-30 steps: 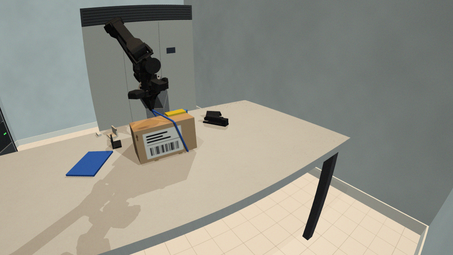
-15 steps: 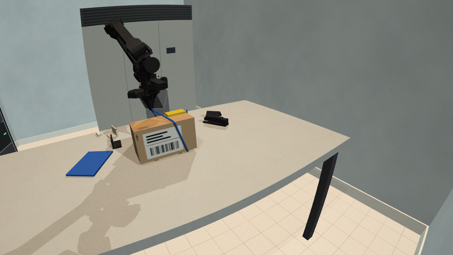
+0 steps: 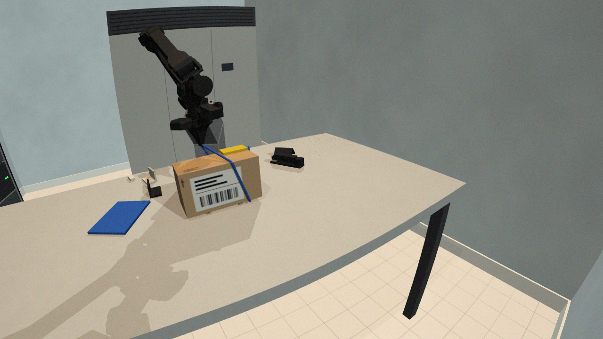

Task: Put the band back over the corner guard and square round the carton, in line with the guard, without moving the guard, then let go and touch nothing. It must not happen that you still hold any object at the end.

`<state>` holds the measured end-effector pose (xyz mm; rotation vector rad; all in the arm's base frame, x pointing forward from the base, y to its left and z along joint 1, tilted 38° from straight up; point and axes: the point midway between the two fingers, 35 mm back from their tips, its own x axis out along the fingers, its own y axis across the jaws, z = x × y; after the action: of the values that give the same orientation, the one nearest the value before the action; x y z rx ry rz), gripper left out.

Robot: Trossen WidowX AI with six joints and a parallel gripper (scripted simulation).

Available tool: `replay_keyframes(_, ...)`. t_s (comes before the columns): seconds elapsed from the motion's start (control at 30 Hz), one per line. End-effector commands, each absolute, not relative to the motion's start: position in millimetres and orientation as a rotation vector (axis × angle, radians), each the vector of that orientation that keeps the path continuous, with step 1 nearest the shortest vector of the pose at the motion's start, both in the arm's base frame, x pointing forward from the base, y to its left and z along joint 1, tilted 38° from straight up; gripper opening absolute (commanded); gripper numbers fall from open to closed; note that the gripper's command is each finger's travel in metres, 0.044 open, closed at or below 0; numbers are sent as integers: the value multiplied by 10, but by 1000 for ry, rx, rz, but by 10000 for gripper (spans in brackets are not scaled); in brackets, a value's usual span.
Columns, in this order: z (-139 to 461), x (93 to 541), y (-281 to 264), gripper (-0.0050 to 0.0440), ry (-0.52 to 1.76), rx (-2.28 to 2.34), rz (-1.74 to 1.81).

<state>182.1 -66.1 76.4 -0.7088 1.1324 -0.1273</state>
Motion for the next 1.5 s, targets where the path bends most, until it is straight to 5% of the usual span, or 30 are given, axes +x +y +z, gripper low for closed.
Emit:
replay_keyframes(0.0,711,1804,-636,0,1158,-704,-129)
replay_keyframes(1.47,554,1998,-195,0,1174,-691,-122)
